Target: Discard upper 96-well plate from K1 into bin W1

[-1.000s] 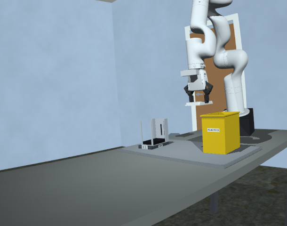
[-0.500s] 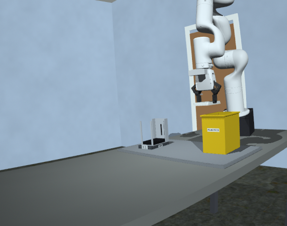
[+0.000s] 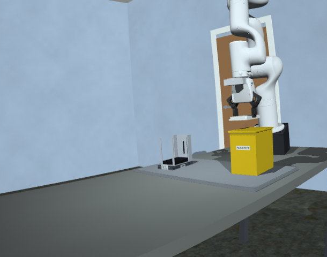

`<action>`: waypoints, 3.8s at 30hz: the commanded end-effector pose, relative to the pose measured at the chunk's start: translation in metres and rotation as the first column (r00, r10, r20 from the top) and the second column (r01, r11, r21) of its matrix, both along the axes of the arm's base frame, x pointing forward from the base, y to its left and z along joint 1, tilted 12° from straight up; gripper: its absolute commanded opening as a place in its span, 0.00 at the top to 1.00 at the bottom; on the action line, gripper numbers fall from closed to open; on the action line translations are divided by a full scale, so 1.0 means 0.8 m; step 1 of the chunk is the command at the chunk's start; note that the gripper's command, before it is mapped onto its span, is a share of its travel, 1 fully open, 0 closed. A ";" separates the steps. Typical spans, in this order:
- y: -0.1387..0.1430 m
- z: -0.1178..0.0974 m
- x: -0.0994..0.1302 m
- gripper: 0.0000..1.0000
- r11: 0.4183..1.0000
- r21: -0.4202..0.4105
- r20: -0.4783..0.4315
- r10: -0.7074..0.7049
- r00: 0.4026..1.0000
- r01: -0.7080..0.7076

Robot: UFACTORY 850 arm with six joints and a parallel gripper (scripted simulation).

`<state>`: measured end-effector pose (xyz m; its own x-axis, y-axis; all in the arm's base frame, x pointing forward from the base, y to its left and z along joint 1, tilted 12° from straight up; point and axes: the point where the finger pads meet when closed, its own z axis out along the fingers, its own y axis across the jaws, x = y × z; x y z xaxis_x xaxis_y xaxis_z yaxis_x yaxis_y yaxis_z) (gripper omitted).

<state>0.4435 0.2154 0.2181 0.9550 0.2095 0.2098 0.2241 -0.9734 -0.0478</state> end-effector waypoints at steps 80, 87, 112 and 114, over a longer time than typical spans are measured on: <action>0.040 -0.065 0.004 1.00 1.000 -0.003 0.003 -0.002 1.000 0.002; 0.040 -0.065 0.004 1.00 1.000 -0.003 0.003 -0.002 1.000 0.002; 0.040 -0.067 0.004 1.00 1.000 -0.003 0.003 -0.002 1.000 0.002; 0.040 -0.068 0.004 1.00 1.000 -0.003 0.003 -0.002 1.000 0.002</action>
